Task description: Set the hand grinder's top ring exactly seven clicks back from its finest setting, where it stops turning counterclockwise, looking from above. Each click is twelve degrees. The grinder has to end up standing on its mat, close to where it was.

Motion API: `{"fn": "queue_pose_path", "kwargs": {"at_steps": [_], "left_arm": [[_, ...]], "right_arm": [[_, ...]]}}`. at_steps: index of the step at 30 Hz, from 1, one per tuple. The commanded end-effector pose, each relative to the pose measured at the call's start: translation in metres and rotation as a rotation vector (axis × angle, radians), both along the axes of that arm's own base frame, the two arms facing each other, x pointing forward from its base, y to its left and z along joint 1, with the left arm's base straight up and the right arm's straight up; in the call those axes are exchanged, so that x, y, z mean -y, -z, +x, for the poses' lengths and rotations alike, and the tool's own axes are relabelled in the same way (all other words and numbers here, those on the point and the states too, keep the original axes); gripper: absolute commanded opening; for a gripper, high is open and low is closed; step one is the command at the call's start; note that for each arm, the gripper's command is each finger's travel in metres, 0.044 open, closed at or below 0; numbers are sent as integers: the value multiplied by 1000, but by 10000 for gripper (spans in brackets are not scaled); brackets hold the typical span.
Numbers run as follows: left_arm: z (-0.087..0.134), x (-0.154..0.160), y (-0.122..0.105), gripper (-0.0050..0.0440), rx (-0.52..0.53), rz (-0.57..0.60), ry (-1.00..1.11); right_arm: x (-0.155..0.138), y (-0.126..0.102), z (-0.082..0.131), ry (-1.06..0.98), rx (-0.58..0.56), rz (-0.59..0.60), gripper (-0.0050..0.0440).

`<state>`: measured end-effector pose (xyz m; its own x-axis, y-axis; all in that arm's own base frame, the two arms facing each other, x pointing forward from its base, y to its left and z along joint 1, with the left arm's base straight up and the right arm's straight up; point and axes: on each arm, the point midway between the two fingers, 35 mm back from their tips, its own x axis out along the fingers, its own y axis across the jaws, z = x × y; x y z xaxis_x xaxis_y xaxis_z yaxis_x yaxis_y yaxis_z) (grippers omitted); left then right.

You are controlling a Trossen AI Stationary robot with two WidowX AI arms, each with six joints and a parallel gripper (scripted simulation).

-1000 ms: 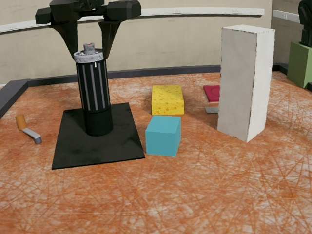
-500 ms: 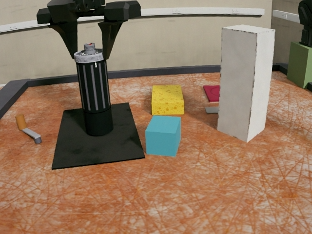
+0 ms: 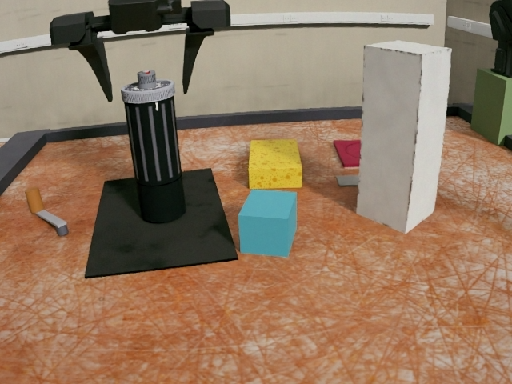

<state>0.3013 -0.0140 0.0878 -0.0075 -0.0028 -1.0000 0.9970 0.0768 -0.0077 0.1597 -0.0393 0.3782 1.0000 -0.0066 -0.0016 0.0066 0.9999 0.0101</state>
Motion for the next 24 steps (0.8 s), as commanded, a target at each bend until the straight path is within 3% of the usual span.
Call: {"fn": "queue_pose_path", "kwargs": {"at_steps": [1,14,24], "left_arm": [[2,-1,-11,400,40,-1,-224],[2,-1,-11,400,38,-1,-247],[4,-1,-9,333,31,-4,-243]], "right_arm": [[-1,-3,0,-3,2,-6,400],[-1,-3,0,-3,2,-6,400],[-1,-3,0,-3,2,-6,400]]}}
